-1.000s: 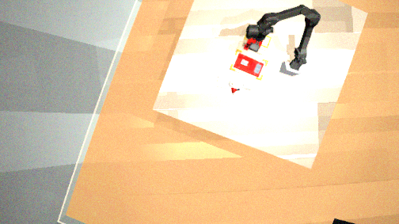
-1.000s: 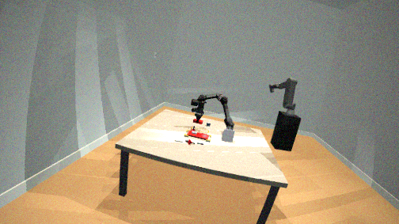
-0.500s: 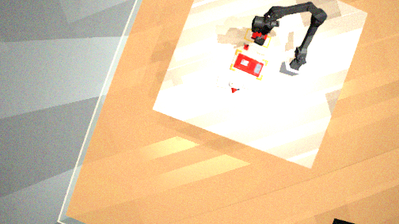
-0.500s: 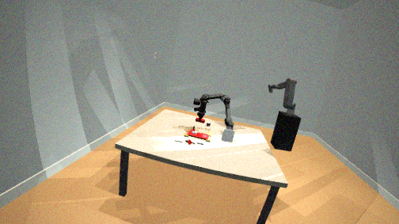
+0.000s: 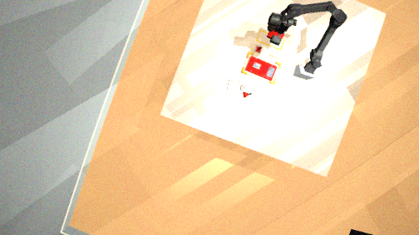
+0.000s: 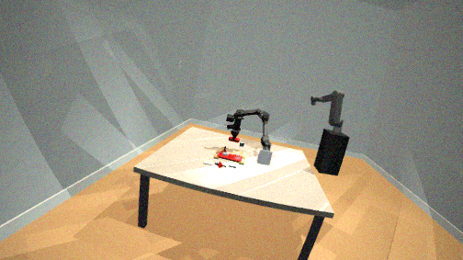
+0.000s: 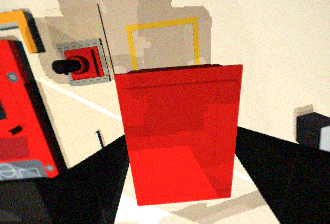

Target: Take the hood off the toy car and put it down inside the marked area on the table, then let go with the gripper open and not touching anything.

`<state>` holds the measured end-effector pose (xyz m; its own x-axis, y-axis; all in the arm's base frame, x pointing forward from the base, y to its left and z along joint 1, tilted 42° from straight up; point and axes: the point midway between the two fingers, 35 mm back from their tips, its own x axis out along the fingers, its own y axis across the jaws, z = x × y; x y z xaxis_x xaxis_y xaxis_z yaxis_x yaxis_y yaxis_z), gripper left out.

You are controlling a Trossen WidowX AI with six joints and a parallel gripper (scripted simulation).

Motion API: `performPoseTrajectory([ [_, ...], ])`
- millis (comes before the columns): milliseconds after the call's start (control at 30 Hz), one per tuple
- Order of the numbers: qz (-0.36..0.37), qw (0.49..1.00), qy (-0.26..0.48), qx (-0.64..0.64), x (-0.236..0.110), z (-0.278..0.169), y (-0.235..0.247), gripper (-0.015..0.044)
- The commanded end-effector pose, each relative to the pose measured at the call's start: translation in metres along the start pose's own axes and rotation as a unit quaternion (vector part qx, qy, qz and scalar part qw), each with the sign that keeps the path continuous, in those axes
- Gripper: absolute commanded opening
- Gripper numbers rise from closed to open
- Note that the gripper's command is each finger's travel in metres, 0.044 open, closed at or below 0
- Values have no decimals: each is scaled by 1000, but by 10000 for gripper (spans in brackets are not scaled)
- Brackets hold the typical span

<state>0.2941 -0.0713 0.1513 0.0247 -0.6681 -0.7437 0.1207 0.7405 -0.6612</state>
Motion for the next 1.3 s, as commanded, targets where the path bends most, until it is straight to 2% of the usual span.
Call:
performPoseTrajectory([
  [0, -2, 1000, 1, -3, 3, -1, 0, 0],
  [1267, -1, 1000, 1, -2, 25, 1, 0, 0],
])
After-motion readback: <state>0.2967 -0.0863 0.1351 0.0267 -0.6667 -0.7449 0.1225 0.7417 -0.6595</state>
